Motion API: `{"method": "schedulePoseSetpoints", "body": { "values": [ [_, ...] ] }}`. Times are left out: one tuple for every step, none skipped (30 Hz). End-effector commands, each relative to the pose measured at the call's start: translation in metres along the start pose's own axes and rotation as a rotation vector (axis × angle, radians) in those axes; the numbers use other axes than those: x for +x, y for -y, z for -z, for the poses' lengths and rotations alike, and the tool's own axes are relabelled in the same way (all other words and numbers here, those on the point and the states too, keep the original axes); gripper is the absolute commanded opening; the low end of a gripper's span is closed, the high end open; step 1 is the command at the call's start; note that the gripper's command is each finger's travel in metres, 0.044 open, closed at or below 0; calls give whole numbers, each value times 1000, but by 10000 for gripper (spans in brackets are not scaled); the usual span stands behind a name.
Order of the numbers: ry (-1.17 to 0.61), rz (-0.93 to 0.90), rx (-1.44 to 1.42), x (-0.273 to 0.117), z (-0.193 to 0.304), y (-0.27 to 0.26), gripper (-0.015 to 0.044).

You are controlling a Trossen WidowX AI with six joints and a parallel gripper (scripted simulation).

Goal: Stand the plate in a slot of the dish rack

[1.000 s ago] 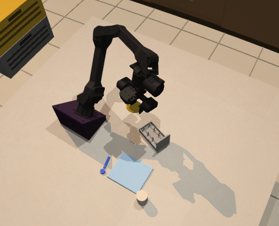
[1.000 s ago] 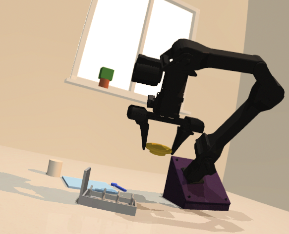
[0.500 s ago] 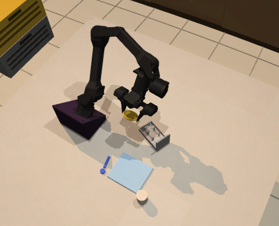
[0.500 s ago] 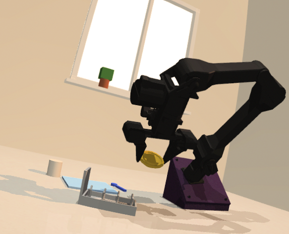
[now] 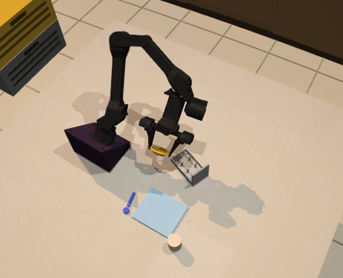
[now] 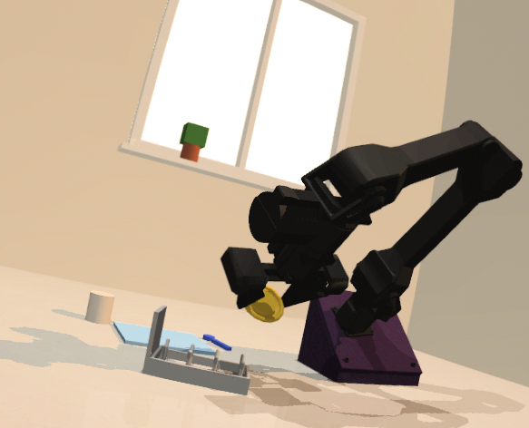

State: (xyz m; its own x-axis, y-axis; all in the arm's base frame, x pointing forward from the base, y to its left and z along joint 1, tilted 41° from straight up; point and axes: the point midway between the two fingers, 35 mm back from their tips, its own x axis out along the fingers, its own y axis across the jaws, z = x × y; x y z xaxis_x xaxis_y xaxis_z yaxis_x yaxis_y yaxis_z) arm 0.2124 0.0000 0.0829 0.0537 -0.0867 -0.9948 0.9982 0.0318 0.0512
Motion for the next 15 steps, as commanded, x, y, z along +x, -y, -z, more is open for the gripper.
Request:
{"method": "schedulePoseSetpoints", "body": {
  "values": [
    [76,-37,-38,5,1,-1,0],
    [94,-47,-48,6,1,-2,0],
    [111,-57,-58,7,2,-3,0],
    [129,-67,-68,8,2,-3,0],
    [146,-78,-78,9,3,-4,0],
    [163,-89,-88,10,3,-5,0],
    [181,-101,-97,11,4,-6,0],
    [197,-112,-106,11,4,-6,0],
    [214,-124,-115,12,5,-7,0],
    [231,-136,-124,12,6,-8,0],
    [247,-149,-132,13,6,-9,0],
    [263,-162,-141,13,7,-9,0],
    [279,-175,-149,14,8,-10,0],
    [295,-188,-157,14,8,-11,0],
    [310,-202,-165,14,9,-12,0]
  ]
}}
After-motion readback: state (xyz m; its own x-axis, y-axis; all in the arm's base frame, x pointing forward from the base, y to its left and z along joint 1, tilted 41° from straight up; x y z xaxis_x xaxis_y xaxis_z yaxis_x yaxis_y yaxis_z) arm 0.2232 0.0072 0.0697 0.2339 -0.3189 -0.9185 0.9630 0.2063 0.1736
